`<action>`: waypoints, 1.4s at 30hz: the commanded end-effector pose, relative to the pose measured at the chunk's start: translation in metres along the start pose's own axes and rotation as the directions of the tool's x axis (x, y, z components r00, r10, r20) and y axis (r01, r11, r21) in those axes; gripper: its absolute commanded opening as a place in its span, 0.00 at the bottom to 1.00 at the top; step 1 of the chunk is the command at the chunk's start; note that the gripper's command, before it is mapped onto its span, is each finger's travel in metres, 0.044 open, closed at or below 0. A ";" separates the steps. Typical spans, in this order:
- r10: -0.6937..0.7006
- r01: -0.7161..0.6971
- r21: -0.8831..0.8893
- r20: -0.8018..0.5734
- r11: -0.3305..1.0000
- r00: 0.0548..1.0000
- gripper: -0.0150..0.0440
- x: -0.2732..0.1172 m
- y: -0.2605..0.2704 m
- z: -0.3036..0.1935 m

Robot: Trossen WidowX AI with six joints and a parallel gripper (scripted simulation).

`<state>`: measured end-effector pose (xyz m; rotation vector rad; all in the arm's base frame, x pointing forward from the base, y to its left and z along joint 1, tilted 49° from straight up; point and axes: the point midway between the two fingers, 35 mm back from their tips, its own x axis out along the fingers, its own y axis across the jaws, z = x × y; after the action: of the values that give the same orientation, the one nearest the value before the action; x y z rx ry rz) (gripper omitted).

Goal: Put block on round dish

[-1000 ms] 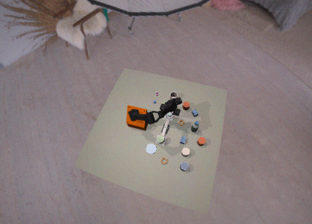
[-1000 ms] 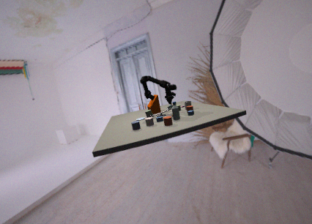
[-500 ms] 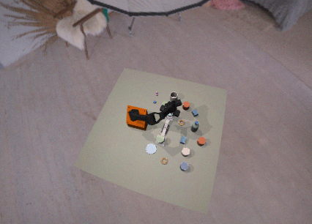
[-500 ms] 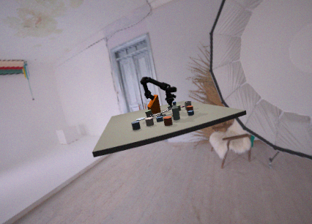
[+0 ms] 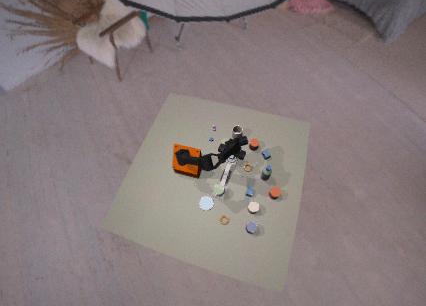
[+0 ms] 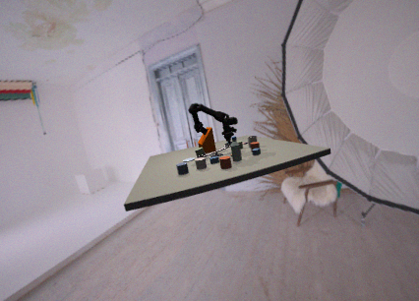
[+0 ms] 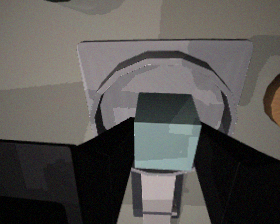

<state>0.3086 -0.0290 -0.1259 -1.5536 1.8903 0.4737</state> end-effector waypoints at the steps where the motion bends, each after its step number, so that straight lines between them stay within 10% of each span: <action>1: 0.000 0.000 -0.004 -0.001 1.000 1.000 0.29 -0.004 0.000 0.001; 13: 0.001 -0.001 -0.005 0.003 1.000 1.000 0.25 -0.093 0.000 0.002; 42: -0.004 0.002 0.020 0.126 1.000 0.992 0.25 -0.068 -0.049 -0.114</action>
<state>0.3344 -0.0508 -0.0035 -1.4777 1.8116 0.5503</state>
